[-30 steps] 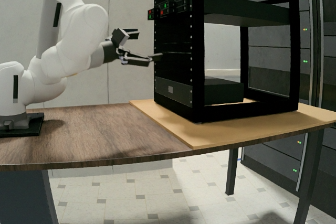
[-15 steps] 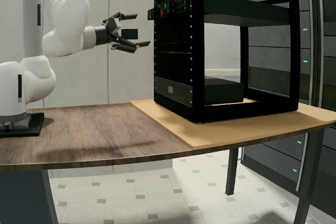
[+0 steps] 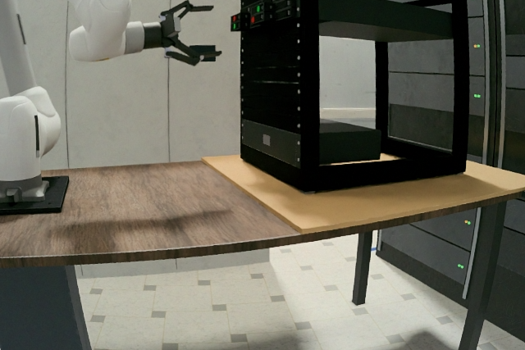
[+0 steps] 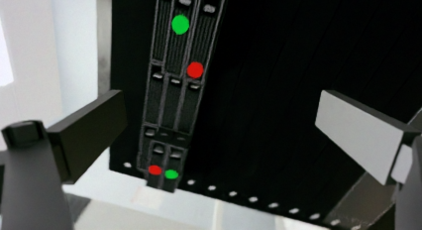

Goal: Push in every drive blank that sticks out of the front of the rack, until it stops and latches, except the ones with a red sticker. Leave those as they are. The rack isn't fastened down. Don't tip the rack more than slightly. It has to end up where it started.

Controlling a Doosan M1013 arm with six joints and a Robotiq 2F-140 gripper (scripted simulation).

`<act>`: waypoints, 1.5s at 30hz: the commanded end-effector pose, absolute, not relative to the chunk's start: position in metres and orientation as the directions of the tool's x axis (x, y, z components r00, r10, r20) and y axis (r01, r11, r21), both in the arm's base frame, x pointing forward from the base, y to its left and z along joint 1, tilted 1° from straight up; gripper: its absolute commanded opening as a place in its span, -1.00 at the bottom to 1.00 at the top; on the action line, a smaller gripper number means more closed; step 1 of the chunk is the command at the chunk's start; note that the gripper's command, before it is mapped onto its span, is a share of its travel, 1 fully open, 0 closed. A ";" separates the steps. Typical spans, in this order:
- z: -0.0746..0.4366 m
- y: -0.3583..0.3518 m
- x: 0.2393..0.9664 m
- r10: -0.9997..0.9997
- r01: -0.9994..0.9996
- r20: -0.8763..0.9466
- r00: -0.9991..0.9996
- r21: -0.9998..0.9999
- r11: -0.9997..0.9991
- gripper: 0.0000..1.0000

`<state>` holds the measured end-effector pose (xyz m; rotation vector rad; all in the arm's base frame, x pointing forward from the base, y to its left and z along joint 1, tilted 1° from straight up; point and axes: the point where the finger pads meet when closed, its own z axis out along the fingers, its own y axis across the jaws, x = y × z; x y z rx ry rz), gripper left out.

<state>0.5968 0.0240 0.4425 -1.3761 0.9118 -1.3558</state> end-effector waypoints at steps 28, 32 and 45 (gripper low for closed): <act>0.491 0.112 0.607 -1.000 0.007 0.016 -0.017 -1.000 -0.017 1.00; 0.491 0.112 0.607 -1.000 0.006 0.015 -0.017 -1.000 -0.016 1.00; 0.491 0.112 0.607 -1.000 0.006 0.015 -0.017 -1.000 -0.016 1.00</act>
